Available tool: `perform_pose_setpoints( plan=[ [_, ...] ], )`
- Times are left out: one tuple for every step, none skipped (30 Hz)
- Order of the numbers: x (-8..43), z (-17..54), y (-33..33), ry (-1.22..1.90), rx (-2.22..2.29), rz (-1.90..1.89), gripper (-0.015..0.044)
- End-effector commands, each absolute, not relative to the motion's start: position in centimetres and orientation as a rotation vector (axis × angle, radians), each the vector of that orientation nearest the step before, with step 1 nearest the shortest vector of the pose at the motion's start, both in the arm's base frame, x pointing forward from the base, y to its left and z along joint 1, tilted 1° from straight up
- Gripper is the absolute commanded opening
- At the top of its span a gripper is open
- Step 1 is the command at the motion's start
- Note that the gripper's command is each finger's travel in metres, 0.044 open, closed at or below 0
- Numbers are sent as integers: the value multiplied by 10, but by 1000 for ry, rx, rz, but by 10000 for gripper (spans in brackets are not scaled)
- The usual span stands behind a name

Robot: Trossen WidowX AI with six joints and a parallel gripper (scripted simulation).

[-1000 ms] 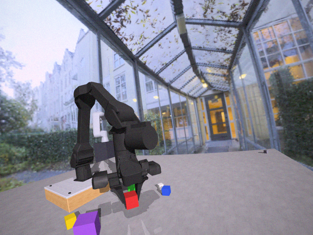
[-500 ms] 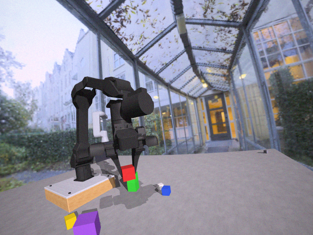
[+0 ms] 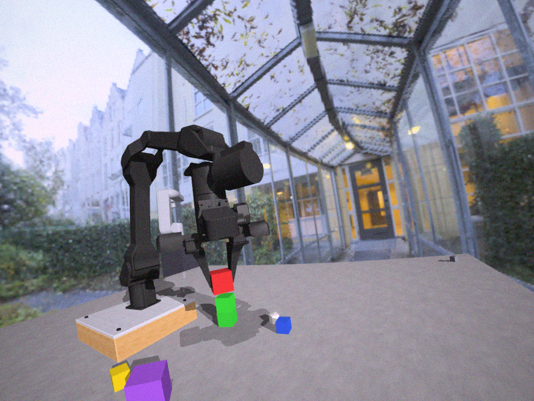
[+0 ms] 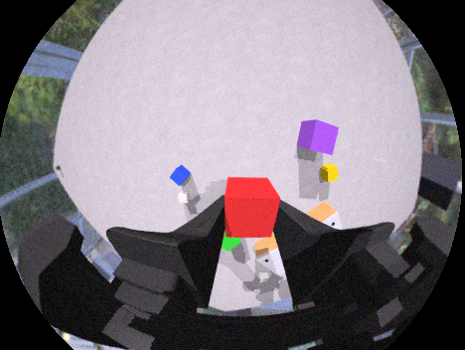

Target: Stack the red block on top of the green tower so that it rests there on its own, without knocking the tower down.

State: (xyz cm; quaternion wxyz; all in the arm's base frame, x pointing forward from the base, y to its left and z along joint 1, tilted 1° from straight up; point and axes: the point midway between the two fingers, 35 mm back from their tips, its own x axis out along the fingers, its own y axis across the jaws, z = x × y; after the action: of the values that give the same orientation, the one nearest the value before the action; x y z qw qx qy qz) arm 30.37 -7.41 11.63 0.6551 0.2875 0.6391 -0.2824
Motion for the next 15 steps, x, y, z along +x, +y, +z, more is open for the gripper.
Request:
perform_pose_setpoints(
  plan=[
    [294, 115, -52, 1462, 651, -639, 0],
    [292, 116, -46, 1462, 651, -639, 0],
    [290, 116, -40, 1462, 651, -639, 0],
    [287, 116, -35, 1463, 652, -639, 0],
    [285, 116, -30, 1463, 652, -639, 0],
    [282, 116, -25, 1463, 652, -638, 0],
    [279, 116, -20, 1464, 652, -638, 0],
    [276, 116, -15, 1464, 653, -638, 0],
    [273, 116, -10, 1464, 653, -638, 0],
    [270, 116, -5, 1465, 653, -638, 0],
    [267, 116, 0, 1465, 653, -637, 0],
    [264, 116, 4, 1465, 654, -637, 0],
    [261, 115, 8, 1466, 654, -637, 0],
    [257, 115, 13, 1466, 654, -637, 0],
    [254, 115, 17, 1467, 654, -637, 0]
  ],
)
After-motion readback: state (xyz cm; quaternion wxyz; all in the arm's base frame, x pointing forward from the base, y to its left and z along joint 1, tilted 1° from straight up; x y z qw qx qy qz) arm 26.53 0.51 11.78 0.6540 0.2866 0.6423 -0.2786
